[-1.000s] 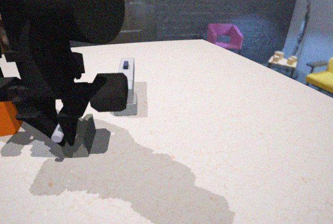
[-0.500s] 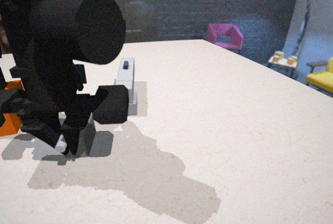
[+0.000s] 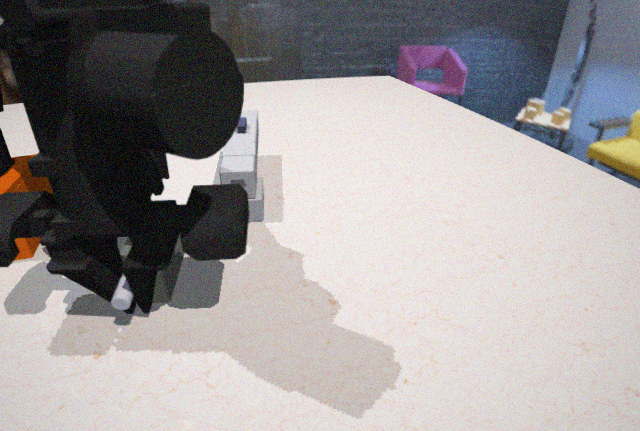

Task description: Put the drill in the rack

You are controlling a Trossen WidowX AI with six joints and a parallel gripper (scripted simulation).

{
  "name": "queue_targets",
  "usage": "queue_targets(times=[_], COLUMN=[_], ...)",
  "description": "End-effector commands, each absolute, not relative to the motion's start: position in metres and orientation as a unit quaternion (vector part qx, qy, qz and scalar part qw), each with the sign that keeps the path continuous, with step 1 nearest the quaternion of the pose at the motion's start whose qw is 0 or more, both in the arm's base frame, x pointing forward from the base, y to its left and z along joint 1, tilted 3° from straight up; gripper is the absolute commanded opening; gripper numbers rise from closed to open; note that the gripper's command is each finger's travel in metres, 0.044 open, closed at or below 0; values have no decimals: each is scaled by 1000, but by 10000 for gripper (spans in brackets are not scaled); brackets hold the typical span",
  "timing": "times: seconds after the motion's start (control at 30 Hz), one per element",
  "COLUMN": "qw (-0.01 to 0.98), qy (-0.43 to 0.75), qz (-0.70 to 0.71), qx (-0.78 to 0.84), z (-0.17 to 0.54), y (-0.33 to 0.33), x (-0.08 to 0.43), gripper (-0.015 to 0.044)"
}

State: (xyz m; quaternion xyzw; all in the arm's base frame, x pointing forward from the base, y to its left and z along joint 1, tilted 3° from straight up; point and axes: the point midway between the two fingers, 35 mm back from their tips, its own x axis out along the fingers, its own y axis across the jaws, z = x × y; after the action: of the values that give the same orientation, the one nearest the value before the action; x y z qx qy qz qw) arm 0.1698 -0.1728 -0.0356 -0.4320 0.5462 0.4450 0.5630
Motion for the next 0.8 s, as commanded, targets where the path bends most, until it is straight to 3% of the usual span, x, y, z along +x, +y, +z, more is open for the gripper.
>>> queue_targets(times=[0.0, 0.57, 0.77], qw=[563, 563, 563], qy=[545, 546, 545], qz=[445, 445, 445], qx=[-433, -432, -433], z=[-41, -36, -10], y=[-172, -173, -171], x=[170, 169, 167], gripper=[0, 440, 440])
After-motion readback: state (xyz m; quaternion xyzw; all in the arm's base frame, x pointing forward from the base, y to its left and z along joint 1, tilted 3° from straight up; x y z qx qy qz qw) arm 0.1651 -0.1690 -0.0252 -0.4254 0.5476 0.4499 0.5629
